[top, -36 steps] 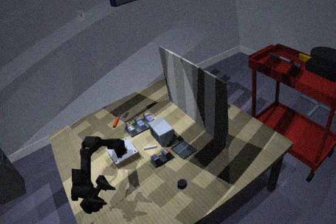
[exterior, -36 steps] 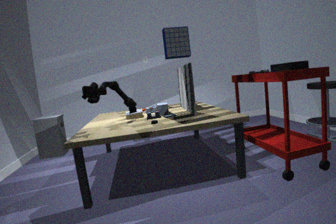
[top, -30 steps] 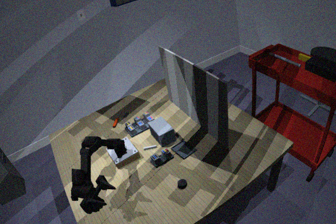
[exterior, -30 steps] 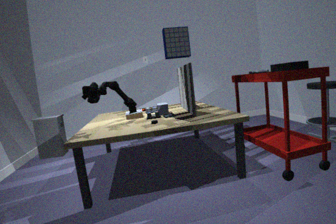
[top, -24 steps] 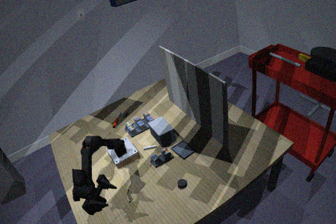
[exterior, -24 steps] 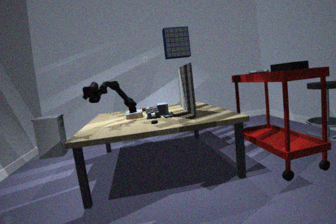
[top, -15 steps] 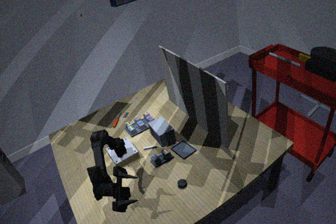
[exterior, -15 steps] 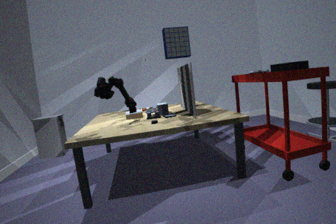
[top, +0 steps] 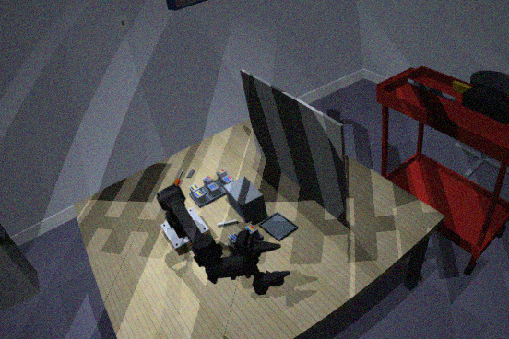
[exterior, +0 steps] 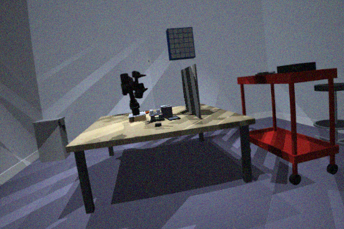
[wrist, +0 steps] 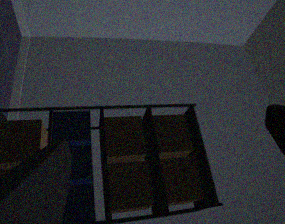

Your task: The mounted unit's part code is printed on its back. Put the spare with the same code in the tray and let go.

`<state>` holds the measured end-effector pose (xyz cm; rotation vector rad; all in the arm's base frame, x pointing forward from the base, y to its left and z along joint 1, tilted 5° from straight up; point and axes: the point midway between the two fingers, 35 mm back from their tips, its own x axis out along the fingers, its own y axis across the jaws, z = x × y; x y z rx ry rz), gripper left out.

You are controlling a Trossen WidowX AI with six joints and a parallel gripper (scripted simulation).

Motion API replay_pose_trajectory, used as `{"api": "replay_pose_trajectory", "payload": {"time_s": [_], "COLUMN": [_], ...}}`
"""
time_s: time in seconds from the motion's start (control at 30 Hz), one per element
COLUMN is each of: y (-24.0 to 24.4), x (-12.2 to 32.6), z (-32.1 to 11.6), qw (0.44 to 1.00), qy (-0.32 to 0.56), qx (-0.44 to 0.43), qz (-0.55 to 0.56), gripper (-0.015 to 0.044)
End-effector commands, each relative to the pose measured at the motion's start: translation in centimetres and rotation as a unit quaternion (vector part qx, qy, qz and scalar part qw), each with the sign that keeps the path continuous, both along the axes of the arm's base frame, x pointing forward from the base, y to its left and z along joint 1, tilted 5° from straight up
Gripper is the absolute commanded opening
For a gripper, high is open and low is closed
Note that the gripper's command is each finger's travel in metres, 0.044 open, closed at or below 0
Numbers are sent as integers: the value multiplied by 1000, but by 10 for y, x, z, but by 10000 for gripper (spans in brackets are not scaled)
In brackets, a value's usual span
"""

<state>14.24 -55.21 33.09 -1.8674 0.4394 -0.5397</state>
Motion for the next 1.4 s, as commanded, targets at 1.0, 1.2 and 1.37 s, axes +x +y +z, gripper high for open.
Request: {"api": "replay_pose_trajectory", "payload": {"time_s": [1.0, 1.2, 1.37], "y": [314, 398, 463], "x": [345, 342, 324], "z": [-139, -158, -168], "qw": [646, 583, 547], "qy": [78, 138, 184], "qx": [756, 786, 783], "qz": [-64, -152, -233], "gripper": [440, 440, 440]}}
